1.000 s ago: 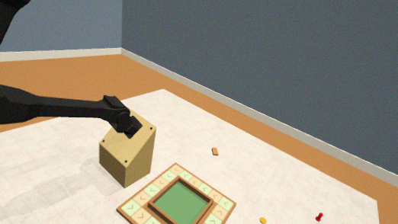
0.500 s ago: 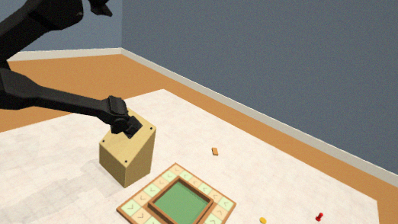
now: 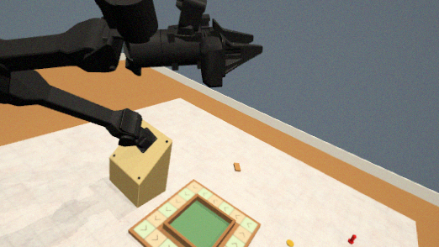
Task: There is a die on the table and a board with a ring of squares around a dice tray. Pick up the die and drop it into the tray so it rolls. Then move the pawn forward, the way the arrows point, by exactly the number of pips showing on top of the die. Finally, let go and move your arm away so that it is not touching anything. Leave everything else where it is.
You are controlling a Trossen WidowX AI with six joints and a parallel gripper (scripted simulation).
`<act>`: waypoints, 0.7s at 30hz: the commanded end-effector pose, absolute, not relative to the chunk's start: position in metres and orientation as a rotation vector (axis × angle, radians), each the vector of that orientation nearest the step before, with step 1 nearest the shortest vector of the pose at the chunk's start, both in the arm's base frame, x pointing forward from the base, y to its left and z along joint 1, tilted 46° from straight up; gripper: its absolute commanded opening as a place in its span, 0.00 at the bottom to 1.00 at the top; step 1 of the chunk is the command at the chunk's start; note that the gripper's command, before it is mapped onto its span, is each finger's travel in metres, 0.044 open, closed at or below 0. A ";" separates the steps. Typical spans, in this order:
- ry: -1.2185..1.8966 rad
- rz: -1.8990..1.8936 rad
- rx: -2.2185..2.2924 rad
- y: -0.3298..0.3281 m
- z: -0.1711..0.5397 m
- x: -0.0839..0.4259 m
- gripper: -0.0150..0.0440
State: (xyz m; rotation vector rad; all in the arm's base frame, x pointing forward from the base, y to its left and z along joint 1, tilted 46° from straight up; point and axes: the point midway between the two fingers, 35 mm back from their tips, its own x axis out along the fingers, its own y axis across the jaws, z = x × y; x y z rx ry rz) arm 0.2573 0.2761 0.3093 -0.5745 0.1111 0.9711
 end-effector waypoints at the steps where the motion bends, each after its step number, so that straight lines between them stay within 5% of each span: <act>1: 0.234 0.786 -0.655 0.231 0.275 0.296 0.72; 11: 0.587 0.339 -0.820 0.087 0.196 0.347 0.72; 21: 1.027 -0.048 -0.930 -0.064 0.127 0.315 0.72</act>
